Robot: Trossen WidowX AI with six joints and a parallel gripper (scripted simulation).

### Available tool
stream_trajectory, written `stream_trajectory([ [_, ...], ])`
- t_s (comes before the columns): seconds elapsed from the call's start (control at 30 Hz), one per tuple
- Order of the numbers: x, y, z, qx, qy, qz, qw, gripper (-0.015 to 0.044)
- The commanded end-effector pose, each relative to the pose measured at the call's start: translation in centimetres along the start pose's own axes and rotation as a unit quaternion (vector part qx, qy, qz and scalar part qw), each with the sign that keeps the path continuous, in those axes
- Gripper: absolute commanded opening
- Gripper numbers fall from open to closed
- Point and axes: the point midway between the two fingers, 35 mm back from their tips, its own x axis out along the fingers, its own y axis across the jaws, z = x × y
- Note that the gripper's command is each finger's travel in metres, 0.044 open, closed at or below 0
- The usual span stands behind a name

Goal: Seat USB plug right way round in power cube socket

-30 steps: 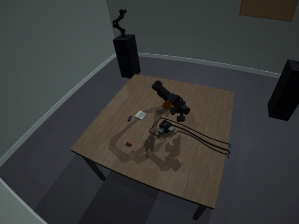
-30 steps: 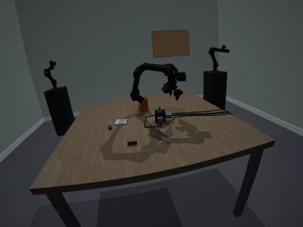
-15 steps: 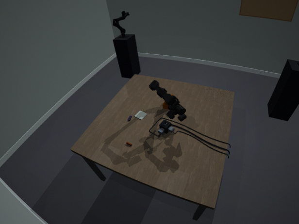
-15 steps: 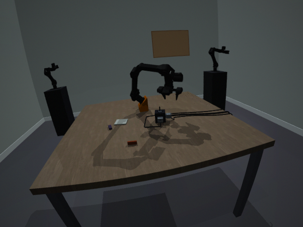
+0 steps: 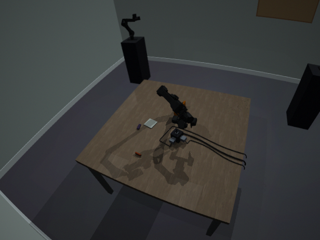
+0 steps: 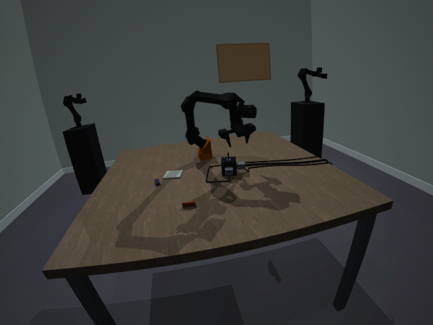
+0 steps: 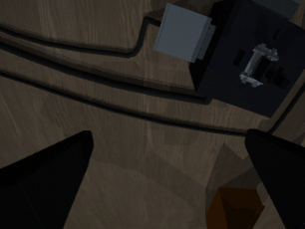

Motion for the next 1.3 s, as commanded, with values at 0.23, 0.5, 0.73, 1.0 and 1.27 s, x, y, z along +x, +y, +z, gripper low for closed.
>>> stream_trajectory([
  [0.23,-1.0,-6.1,2.0,-0.529,-0.032,-0.07,0.845,0.044],
  [0.5,-1.0,-6.5,2.1,-0.589,-0.027,-0.077,0.804,0.044],
  [0.73,-1.0,-6.5,2.1,-0.589,-0.027,-0.077,0.804,0.044],
  [1.0,-1.0,-6.5,2.1,-0.589,-0.027,-0.077,0.804,0.044],
  [1.27,-0.6,-6.6,2.1,-0.589,-0.027,-0.077,0.804,0.044],
])
